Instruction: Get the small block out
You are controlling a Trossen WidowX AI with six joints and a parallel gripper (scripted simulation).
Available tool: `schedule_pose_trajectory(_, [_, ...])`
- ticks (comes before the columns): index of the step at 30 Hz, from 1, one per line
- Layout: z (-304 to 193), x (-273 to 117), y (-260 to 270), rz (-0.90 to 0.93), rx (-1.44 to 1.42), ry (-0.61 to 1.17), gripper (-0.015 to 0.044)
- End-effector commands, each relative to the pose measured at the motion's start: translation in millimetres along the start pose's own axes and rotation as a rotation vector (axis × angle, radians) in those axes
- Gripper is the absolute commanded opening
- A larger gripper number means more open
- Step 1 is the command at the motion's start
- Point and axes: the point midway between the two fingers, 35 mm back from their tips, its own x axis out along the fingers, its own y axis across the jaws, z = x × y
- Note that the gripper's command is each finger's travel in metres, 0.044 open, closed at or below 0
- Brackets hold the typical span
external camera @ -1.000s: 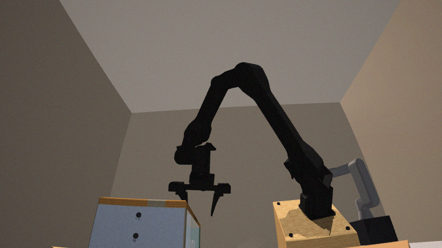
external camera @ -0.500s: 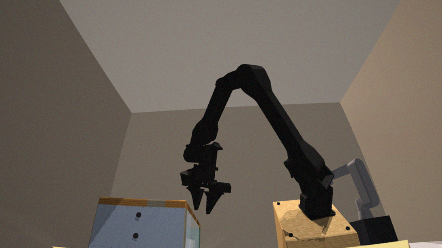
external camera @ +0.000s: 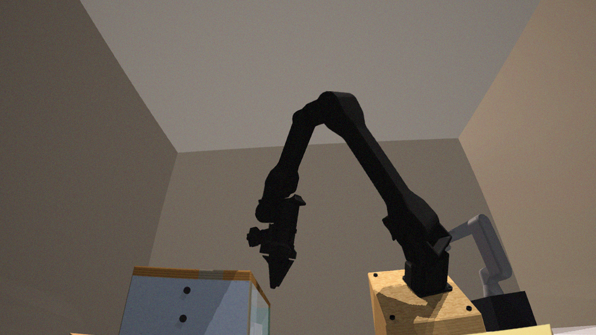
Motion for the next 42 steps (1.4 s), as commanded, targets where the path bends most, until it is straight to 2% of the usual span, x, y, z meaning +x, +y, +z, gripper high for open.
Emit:
schedule_pose_trajectory(1, [-9.9,3.0,-13.1,0.122,0.952,-0.009,0.0285])
schedule_pose_trajectory(21, [-18.8,3.0,-23.9,0.276,2.082,0.111,0.0285])
schedule_pose_trajectory(38, [-24.9,2.1,-32.1,0.369,3.009,0.369,0.0285])
schedule_pose_trajectory(42, [-25.0,2.1,-32.3,0.369,3.043,0.381,0.0285])
